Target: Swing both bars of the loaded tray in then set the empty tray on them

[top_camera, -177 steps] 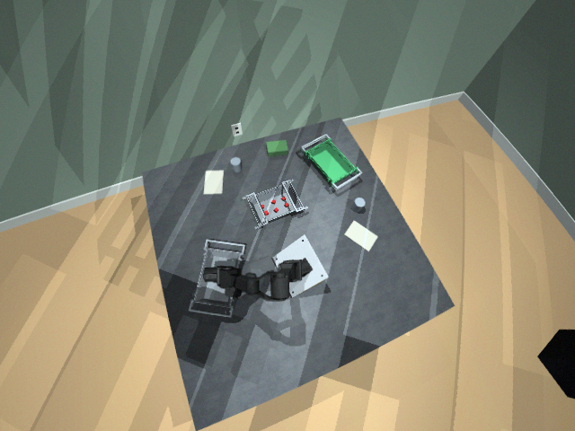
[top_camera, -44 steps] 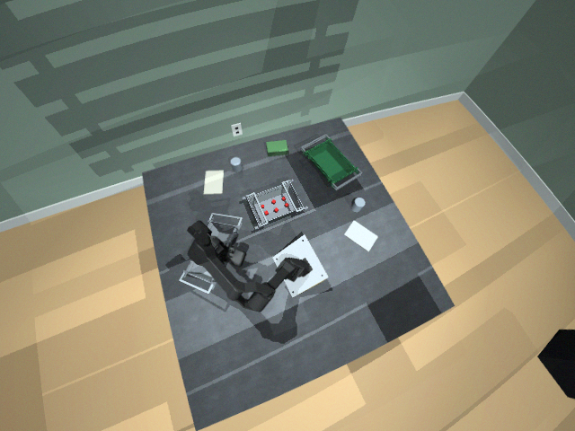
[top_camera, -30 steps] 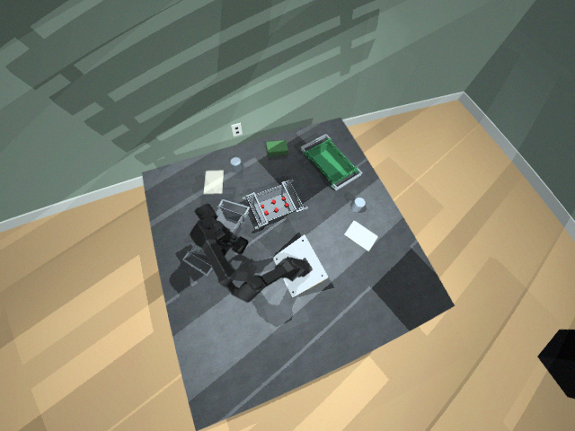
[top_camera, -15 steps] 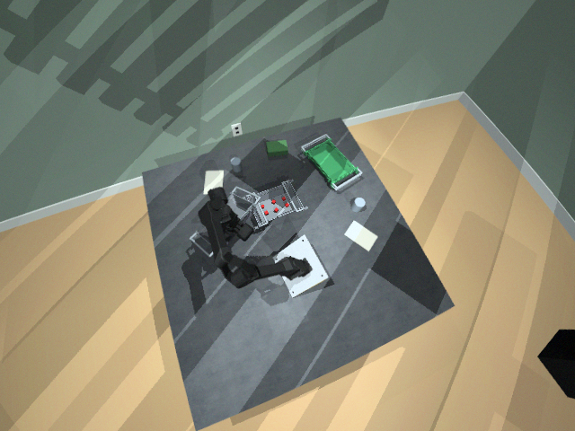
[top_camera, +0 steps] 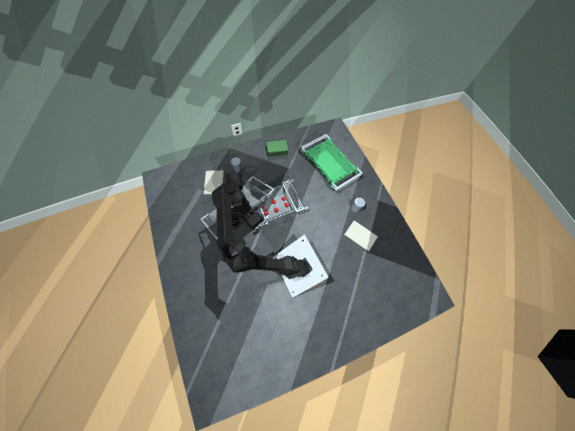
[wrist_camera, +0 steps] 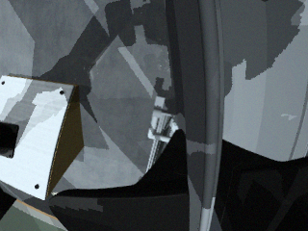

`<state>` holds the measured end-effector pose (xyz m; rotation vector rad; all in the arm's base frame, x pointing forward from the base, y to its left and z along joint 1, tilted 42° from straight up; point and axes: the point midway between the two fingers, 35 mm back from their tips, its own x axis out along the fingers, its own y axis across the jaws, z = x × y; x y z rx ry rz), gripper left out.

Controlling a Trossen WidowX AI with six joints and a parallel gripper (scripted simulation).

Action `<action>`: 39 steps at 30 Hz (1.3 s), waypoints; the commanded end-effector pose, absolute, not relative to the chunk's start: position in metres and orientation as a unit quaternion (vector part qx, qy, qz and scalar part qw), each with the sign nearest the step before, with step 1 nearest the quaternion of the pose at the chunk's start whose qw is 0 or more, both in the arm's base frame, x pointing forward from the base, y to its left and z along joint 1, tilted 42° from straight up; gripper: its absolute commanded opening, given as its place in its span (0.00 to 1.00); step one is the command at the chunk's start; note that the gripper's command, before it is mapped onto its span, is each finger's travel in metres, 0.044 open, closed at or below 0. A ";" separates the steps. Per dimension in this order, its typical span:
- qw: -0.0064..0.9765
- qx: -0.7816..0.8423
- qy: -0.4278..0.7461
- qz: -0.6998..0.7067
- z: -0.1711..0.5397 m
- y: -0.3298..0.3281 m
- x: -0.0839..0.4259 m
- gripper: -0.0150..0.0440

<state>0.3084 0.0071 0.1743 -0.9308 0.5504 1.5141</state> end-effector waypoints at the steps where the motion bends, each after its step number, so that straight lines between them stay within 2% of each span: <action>1: 0.611 -0.396 0.247 0.640 0.168 -0.012 0.316 0.25; 30: 0.679 -0.277 0.309 0.606 0.078 -0.125 0.318 0.25; 39: 0.682 -0.271 0.311 0.603 0.073 -0.131 0.317 0.25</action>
